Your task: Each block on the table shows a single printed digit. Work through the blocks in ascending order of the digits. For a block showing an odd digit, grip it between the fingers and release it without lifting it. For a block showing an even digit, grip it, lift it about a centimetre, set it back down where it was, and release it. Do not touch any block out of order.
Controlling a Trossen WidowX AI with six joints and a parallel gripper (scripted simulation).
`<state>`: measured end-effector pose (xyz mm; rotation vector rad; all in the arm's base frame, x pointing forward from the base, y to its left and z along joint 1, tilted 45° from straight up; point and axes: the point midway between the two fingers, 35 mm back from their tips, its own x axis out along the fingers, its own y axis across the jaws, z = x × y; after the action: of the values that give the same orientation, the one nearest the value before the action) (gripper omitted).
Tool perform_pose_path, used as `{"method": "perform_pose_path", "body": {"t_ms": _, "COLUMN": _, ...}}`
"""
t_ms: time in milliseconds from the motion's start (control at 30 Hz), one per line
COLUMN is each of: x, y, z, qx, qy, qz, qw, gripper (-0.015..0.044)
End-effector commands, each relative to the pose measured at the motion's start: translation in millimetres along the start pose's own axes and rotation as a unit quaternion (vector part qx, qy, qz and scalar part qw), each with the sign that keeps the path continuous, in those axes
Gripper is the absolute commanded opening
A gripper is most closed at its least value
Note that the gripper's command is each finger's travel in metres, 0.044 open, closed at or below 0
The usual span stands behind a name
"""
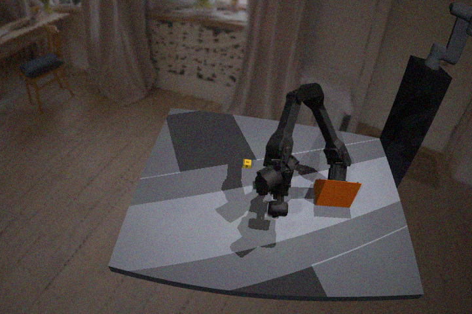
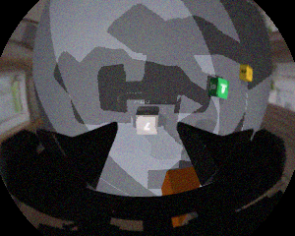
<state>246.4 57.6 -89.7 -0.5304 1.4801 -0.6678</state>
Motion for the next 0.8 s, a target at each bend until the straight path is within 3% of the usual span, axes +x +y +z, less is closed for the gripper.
{"method": "perform_pose_path", "body": {"t_ms": 0, "x": 9, "y": -1, "z": -1, "qx": -0.004, "qy": 0.001, "qz": -0.004, "qw": 1.0, "gripper": 0.04}}
{"method": "perform_pose_path", "body": {"t_ms": 333, "x": 22, "y": -1, "z": -2, "qx": -0.004, "qy": 0.001, "qz": -0.005, "qw": 1.0, "gripper": 0.04}}
{"method": "perform_pose_path", "body": {"t_ms": 667, "x": 22, "y": -1, "z": -2, "qx": -0.004, "qy": 0.001, "qz": -0.005, "qw": 1.0, "gripper": 0.0138}}
{"method": "perform_pose_path", "body": {"t_ms": 767, "x": 22, "y": -1, "z": -2, "qx": -0.004, "qy": 0.001, "qz": -0.005, "qw": 1.0, "gripper": 0.012}}
